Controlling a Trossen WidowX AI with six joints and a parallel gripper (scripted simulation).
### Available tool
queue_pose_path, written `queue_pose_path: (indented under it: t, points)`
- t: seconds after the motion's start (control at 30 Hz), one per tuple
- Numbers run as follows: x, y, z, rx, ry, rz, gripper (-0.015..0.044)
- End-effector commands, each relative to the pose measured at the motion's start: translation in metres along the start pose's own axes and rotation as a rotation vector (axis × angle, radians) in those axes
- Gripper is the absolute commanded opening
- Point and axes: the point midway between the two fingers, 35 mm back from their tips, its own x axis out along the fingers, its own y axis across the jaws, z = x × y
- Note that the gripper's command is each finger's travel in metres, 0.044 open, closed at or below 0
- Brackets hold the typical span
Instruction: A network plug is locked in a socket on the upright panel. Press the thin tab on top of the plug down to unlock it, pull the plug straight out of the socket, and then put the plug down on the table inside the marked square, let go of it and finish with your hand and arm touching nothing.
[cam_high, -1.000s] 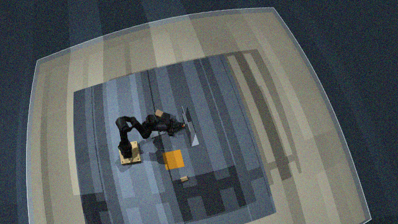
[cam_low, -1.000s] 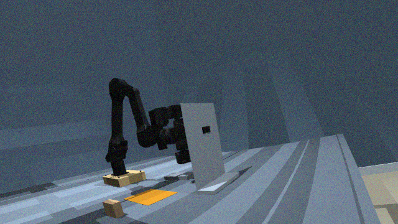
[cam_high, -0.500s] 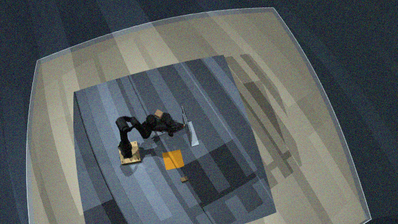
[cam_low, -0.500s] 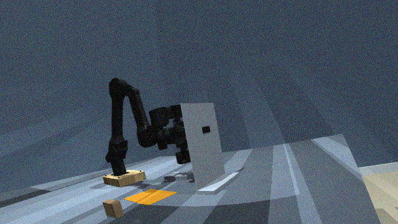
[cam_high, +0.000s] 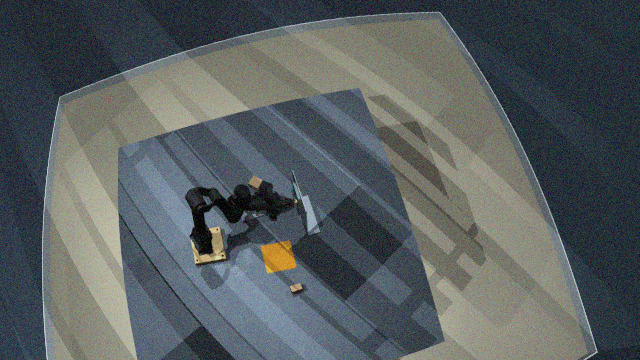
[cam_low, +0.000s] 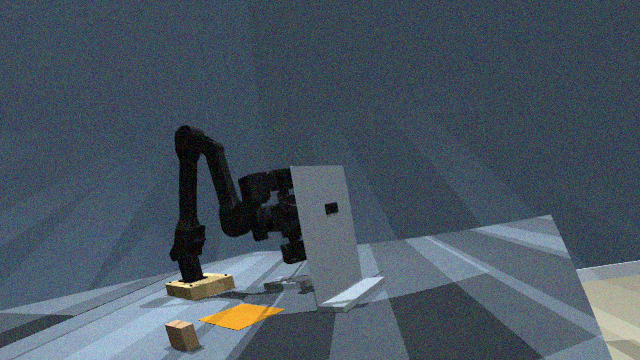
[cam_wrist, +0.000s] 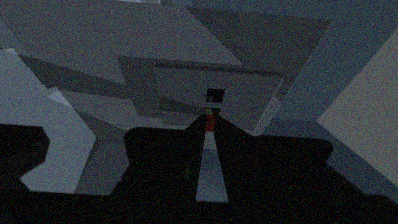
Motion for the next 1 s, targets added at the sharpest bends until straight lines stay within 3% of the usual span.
queue_pose_path:
  t: [0.0,0.97]
  points:
    - [-0.004,0.001,-0.001,-0.004,0.001,0.001,0.0000]
    - [-0.022,0.001,-0.005,-0.004,0.001,0.003,0.0000]
